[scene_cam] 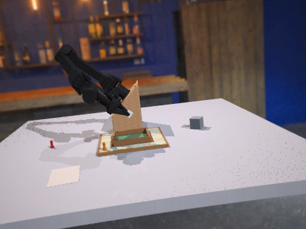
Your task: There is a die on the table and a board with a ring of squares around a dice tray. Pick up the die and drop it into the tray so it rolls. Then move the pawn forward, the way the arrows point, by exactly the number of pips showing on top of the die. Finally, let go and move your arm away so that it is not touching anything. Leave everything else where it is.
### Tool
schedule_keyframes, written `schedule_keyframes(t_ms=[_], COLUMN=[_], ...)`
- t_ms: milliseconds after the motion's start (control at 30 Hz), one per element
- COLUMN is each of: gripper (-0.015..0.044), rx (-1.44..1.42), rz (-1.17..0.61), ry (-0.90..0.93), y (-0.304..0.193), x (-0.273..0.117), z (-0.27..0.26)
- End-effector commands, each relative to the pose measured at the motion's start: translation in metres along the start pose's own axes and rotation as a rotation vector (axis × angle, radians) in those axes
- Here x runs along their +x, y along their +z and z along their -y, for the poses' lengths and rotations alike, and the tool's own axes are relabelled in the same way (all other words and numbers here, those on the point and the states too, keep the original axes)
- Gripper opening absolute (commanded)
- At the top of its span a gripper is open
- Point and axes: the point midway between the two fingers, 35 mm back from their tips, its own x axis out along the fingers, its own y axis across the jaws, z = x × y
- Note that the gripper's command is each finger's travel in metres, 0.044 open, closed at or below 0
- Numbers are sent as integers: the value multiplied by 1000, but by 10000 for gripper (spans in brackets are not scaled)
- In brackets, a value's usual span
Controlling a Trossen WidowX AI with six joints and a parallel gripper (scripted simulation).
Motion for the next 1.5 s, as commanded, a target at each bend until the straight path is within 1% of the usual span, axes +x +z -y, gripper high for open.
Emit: schedule_keyframes(t_ms=[0,300,567,600,700,867,933,1033,1133,1200,1333,1367,1400,1467], gripper=[0,0,210,236,315,440,440,440,440,440,440,440,440,387], rx=[6,0,0,0,5,8,23,39,24,9,7,0,0,73], rz=[4,0,0,0,6,-8,-122,-414,-711,-829,-844,-773,-773,-774], ry=[-4,0,0,-1,-3,3,42,84,44,4,-2,39,39,6], y=[1,0,0,2,28,30,26,17,13,13,13,15,15,12], x=[-2,0,0,-2,-25,-25,-13,8,19,21,21,23,23,21], z=[1,0,0,0,-2,-3,-4,-6,-2,1,1,-4,-4,2])
